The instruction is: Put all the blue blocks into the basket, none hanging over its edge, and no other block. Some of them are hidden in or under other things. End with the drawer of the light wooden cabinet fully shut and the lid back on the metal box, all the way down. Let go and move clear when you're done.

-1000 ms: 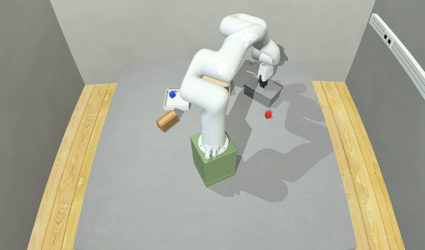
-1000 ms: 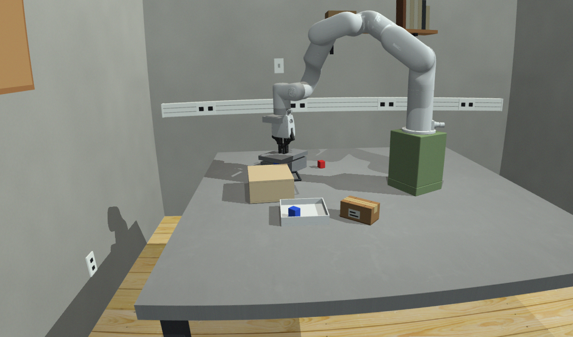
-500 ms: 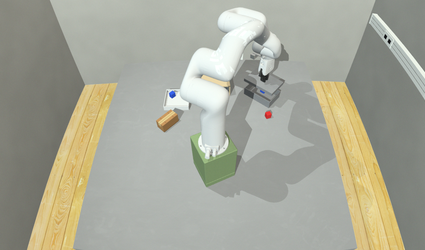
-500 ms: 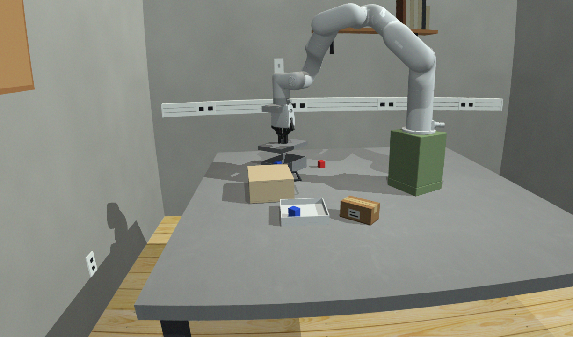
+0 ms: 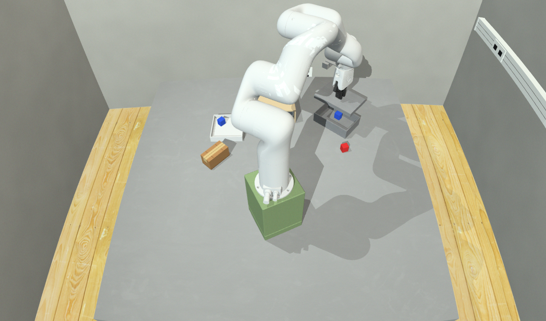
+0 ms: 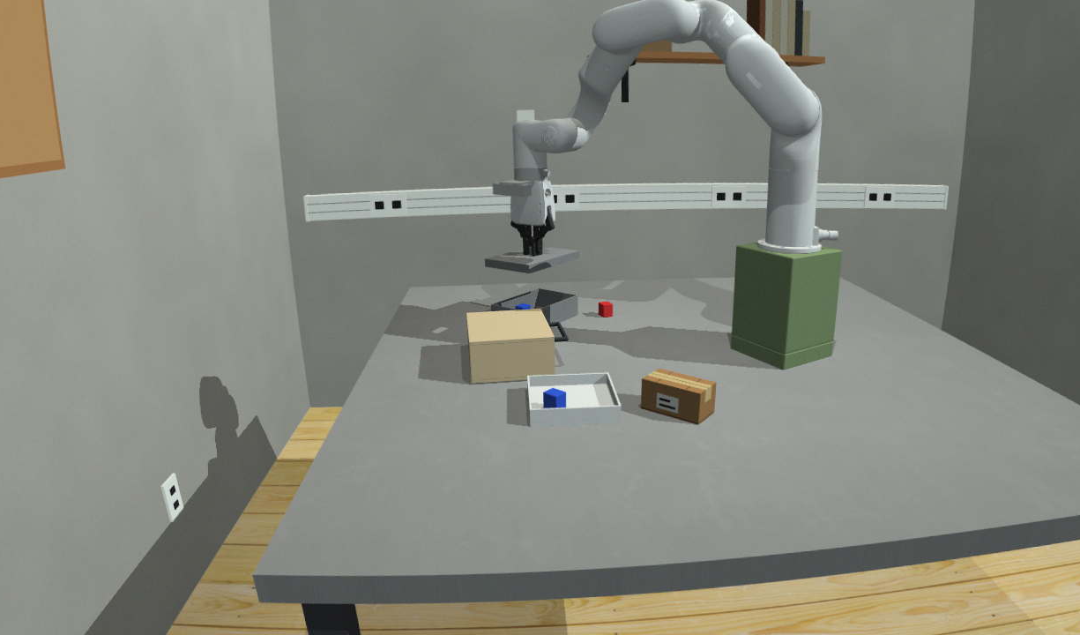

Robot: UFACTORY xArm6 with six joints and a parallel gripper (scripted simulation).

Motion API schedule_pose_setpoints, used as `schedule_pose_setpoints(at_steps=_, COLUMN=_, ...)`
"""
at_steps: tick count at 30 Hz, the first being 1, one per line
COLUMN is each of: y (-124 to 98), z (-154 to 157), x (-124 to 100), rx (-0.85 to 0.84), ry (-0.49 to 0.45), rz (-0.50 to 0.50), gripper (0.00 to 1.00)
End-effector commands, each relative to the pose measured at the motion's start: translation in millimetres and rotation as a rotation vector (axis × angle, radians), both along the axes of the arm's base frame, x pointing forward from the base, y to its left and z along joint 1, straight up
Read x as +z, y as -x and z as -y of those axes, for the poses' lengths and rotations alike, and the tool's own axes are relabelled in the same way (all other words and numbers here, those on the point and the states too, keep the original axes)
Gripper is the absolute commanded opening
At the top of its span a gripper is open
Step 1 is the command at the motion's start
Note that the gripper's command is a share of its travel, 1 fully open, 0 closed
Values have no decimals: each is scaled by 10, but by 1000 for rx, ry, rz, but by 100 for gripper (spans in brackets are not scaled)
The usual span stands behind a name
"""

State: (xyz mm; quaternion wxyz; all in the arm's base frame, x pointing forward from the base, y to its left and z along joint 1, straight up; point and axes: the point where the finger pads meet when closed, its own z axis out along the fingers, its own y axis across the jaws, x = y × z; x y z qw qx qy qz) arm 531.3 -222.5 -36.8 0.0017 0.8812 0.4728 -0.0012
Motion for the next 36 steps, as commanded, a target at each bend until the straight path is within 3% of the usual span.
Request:
schedule_pose_setpoints(at_steps=1, y=-15, z=6, x=70, rx=0, ry=2, rz=4, gripper=0)
schedule_pose_setpoints(at_steps=16, y=94, z=84, x=98, rx=-65, ry=2, rz=5, gripper=0)
schedule_pose_setpoints(at_steps=19, y=370, z=257, x=105, rx=-224, ry=1, rz=5, gripper=0)
schedule_pose_setpoints(at_steps=22, y=833, z=480, x=113, rx=-416, ry=-1, rz=6, gripper=0)
schedule_pose_setpoints(at_steps=25, y=1161, z=558, x=108, rx=-564, ry=-8, rz=0, gripper=0)
schedule_pose_setpoints(at_steps=30, y=1781, z=603, x=84, rx=-820, ry=-24, rz=-18, gripper=0)
schedule_pose_setpoints(at_steps=32, y=1781, z=603, x=84, rx=-820, ry=-24, rz=-18, gripper=0)
schedule_pose_setpoints(at_steps=33, y=2130, z=621, x=77, rx=-967, ry=-31, rz=-27, gripper=0)
schedule_pose_setpoints(at_steps=36, y=2405, z=565, x=60, rx=-1084, ry=-38, rz=-36, gripper=0)
